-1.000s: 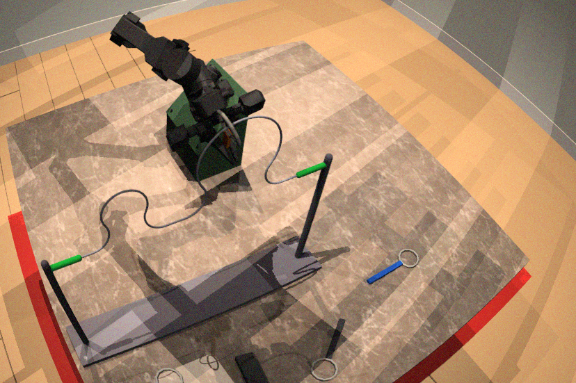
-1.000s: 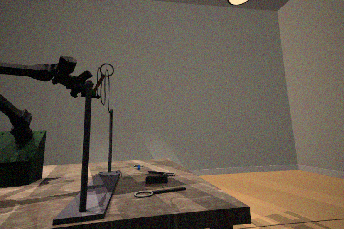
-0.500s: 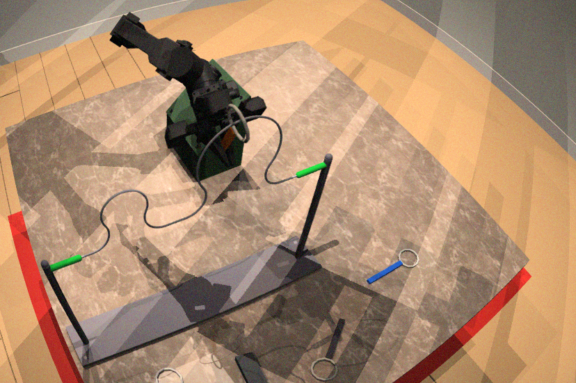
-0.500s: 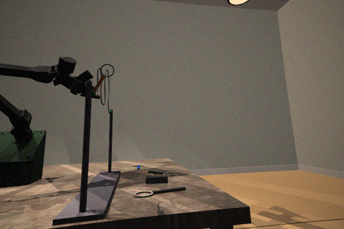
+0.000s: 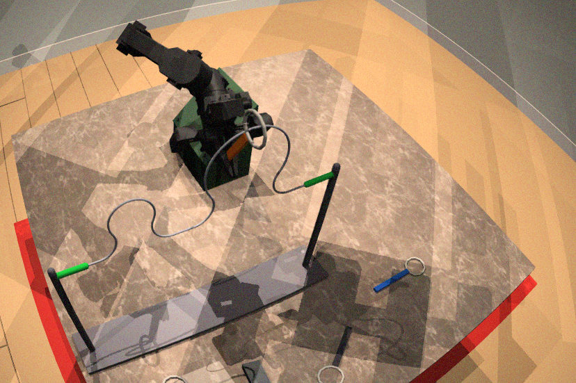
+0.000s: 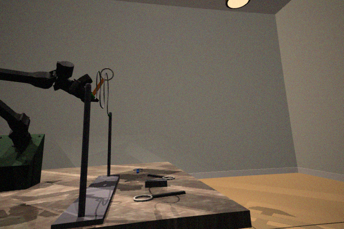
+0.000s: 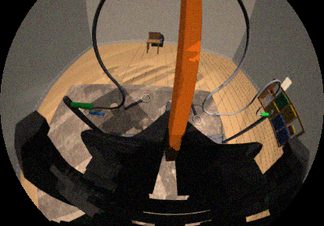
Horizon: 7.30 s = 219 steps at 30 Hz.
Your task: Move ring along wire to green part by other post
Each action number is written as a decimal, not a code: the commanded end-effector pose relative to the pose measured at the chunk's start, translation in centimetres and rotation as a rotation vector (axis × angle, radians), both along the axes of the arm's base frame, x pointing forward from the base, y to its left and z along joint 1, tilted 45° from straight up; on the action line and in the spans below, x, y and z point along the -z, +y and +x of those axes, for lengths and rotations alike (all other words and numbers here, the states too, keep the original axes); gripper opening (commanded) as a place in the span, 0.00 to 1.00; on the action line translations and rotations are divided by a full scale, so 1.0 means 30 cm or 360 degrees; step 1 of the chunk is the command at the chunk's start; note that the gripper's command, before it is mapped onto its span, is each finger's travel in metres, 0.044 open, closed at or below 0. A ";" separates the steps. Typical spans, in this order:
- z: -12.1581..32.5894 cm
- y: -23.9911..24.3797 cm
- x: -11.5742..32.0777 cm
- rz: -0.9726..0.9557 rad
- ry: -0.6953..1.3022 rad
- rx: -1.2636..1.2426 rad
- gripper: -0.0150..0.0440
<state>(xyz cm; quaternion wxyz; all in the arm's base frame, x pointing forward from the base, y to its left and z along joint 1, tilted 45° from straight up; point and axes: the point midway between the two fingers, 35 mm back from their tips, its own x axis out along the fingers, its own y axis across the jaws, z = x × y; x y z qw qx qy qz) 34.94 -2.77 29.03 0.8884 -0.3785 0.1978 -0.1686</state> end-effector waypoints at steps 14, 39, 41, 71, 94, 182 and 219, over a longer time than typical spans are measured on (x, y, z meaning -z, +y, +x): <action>-0.005 -0.018 -0.026 -0.0345 0.0001 0.0011 0.00; -0.006 -0.034 -0.062 -0.0848 0.0014 0.0025 0.00; -0.007 -0.035 -0.065 -0.0888 0.0015 0.0026 0.00; -0.008 -0.038 -0.112 -0.1492 0.0031 0.0043 0.00; -0.010 -0.028 -0.148 -0.1949 0.0044 0.0057 0.00; -0.014 -0.127 -0.138 -0.2778 0.0065 0.0095 0.00; 0.027 -0.368 0.255 -0.1368 -0.0026 -0.0080 0.00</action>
